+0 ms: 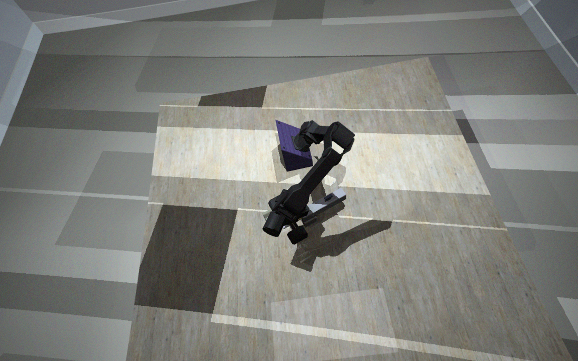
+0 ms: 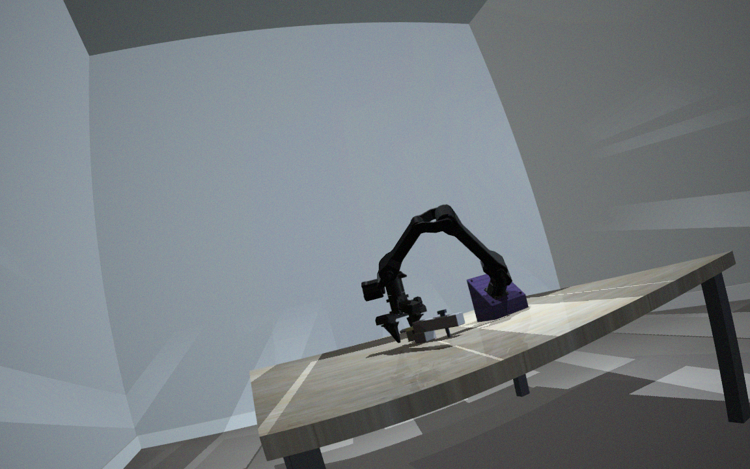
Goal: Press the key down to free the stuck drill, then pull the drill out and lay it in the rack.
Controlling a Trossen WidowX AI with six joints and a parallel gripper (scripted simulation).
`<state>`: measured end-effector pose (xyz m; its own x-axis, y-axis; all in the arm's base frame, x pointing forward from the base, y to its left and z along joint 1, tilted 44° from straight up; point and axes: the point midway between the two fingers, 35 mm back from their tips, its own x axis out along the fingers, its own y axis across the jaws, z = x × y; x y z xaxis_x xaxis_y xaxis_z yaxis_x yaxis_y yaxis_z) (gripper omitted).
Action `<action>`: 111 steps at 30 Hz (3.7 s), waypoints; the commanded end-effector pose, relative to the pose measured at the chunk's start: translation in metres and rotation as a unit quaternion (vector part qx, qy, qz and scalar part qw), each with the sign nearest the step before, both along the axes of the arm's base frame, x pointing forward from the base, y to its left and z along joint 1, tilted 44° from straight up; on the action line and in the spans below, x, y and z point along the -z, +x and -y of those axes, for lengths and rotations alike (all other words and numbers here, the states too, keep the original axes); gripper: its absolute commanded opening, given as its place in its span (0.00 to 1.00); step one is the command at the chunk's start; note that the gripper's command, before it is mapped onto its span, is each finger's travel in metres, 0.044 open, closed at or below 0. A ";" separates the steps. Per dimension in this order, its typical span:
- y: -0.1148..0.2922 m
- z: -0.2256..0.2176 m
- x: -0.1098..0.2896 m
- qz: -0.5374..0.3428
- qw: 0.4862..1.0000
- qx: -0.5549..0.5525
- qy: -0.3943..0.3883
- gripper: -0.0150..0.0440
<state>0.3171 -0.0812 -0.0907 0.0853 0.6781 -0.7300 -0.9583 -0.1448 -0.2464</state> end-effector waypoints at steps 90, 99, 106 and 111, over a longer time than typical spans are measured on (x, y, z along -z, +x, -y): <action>0.014 0.054 0.037 -0.001 1.000 0.002 0.002 0.25; 0.014 0.057 0.033 -0.001 1.000 0.002 0.001 0.25; 0.013 0.058 0.031 -0.001 1.000 0.002 0.001 0.25; 0.012 0.059 0.029 -0.001 1.000 0.002 0.001 0.25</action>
